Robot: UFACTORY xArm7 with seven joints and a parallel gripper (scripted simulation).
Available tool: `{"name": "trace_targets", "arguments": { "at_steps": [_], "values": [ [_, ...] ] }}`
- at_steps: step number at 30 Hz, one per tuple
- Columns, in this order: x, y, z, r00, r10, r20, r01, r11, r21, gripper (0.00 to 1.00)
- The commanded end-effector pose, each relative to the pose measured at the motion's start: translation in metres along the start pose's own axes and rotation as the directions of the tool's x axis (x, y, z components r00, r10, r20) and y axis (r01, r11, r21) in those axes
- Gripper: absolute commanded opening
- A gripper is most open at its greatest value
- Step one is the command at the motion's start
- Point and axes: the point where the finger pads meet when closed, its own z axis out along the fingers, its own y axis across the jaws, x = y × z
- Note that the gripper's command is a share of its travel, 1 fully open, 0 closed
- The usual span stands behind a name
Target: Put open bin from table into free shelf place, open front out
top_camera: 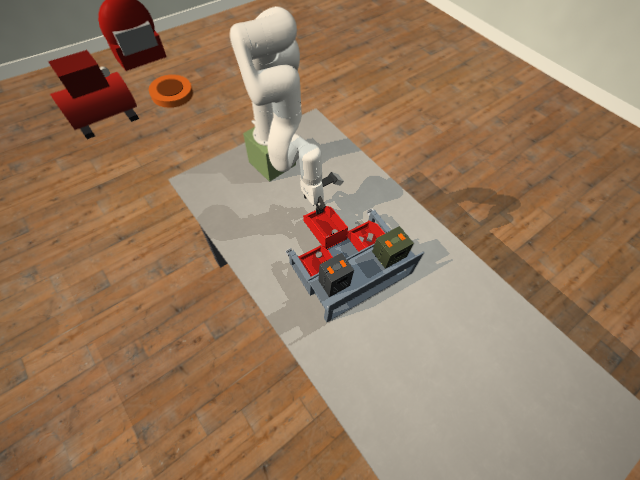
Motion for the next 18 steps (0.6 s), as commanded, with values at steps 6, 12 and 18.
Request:
{"name": "trace_targets", "arguments": {
  "at_steps": [6,12,18],
  "values": [
    [-0.001,0.004,0.023,0.999,0.002,0.037,0.000,0.998,-0.057,1.00],
    [-0.001,0.004,0.036,0.998,0.005,0.057,-0.001,0.997,-0.081,1.00],
    [-0.001,0.004,0.036,0.998,0.005,0.057,-0.001,0.997,-0.081,1.00]
  ]
}}
